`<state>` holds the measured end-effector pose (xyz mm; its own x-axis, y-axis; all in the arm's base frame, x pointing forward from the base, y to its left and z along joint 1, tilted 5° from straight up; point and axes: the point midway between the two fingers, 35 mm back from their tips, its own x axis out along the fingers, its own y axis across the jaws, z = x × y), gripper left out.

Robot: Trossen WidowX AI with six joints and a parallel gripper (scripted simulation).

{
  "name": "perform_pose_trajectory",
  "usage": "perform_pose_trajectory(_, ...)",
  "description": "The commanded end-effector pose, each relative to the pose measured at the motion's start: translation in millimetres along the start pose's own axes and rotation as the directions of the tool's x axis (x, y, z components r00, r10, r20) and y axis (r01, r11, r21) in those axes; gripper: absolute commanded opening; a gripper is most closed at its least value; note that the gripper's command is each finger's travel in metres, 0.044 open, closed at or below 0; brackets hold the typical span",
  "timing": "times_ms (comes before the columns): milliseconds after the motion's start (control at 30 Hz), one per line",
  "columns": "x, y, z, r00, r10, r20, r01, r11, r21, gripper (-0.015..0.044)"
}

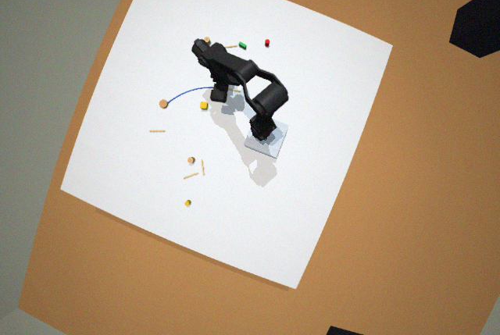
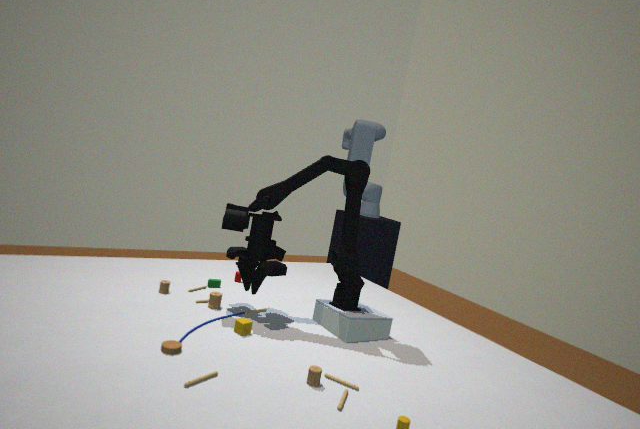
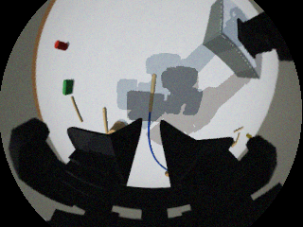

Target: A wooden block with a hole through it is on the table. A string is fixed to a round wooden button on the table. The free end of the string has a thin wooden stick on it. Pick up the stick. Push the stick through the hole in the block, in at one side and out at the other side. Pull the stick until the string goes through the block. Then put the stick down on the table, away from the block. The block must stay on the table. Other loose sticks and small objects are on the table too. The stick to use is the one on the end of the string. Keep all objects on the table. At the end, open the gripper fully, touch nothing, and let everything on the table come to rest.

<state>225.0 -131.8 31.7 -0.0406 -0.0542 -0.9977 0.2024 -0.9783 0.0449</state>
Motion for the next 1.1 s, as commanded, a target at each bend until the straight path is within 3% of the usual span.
perform_pose_trajectory(0, 6, 1, 1, 1.000, 0.004, 0.006, -0.004, 1.000, 0.006, 0.0122)
perform_pose_trajectory(1067, 58, 1, 2, 1.000, 0.004, 0.006, -0.004, 1.000, 0.006, 0.0122)
